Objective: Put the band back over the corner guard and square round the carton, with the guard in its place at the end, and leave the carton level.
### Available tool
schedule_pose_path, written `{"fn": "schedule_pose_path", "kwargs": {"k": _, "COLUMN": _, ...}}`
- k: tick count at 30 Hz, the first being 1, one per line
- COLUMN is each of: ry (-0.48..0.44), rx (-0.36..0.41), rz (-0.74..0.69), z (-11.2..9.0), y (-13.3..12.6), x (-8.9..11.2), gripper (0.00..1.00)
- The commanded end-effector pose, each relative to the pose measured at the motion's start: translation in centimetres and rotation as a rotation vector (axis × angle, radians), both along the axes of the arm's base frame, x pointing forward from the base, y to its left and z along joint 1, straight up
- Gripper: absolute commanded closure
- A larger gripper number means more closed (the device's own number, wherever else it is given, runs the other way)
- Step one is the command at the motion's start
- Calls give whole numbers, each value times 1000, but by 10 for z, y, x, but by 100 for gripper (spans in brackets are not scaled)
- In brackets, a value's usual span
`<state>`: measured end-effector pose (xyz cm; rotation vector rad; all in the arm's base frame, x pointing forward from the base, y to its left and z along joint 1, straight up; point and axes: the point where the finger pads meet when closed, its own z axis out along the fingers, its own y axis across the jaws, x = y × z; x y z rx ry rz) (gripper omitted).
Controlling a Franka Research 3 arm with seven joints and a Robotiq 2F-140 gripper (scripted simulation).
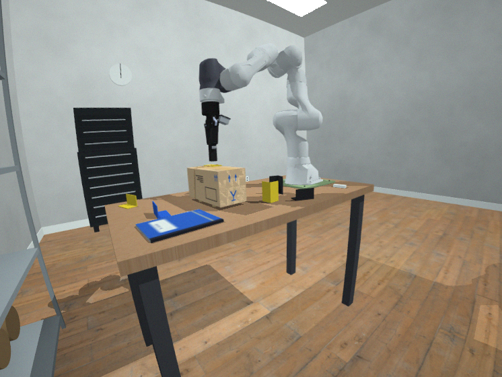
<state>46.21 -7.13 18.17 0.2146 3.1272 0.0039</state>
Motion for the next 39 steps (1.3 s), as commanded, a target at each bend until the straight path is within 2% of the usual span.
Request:
{"fn": "schedule_pose_path", "kwargs": {"k": 1, "ry": 7, "rx": -2, "rz": -5, "z": 3, "y": -1, "x": -2, "gripper": 82}}
{"fn": "schedule_pose_path", "kwargs": {"k": 19, "ry": 7, "rx": -2, "rz": -5, "z": 14, "y": -1, "x": -2, "gripper": 82}}
{"fn": "schedule_pose_path", "kwargs": {"k": 39, "ry": 7, "rx": -2, "rz": -5, "z": 15, "y": -1, "x": -2, "gripper": 82}}
